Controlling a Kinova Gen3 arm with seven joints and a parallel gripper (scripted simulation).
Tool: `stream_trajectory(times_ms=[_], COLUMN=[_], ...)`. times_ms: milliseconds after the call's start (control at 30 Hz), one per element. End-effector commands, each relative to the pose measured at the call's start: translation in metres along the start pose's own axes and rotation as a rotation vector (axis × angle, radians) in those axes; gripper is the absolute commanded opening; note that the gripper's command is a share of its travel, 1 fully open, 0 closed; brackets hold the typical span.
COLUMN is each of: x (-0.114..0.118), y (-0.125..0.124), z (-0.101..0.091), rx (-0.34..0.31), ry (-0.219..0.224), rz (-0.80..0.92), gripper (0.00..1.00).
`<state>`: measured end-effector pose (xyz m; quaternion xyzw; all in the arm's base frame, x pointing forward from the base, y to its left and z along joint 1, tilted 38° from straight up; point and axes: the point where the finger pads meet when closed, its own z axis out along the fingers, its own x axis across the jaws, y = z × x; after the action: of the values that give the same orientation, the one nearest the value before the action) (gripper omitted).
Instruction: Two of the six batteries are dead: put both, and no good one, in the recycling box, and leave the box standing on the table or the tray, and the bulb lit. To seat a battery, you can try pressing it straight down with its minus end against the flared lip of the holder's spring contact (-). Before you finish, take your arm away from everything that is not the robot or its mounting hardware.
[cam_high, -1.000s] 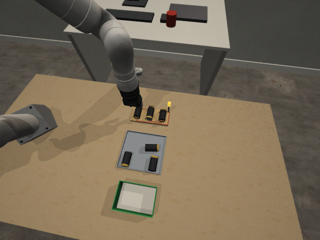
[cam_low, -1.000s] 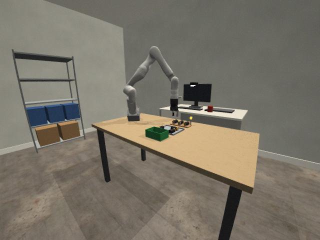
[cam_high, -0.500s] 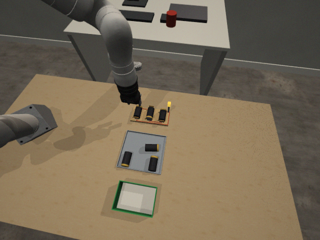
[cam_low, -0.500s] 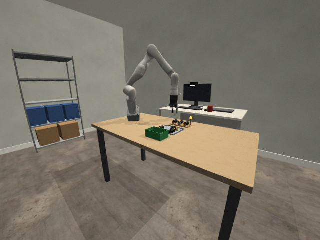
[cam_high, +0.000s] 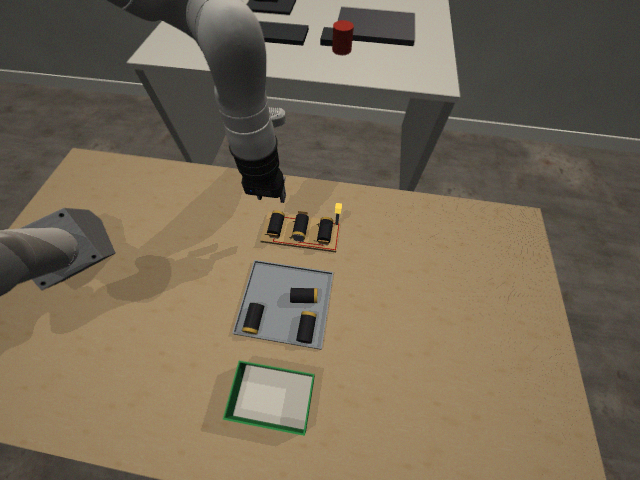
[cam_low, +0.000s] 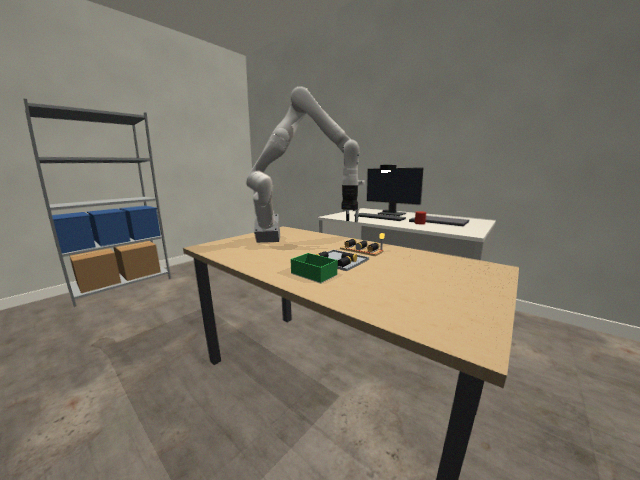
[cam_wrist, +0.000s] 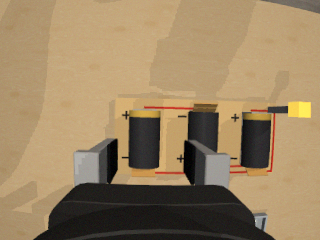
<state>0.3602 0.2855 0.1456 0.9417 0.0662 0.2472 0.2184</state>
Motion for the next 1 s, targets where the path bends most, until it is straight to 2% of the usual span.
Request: stream_trajectory(times_ms=[0, 133, 233, 967], x=[0.02, 0.047, 0.057, 0.058], y=[0.0, 0.0, 0.0, 0.0], z=[0.0, 0.0, 0.0, 0.0], rx=[0.003, 0.003, 0.003, 0.003], ry=[0.002, 0.002, 0.002, 0.002], rz=[0.01, 0.01, 0.01, 0.001], gripper=[0.9, 0.9, 0.9, 0.9])
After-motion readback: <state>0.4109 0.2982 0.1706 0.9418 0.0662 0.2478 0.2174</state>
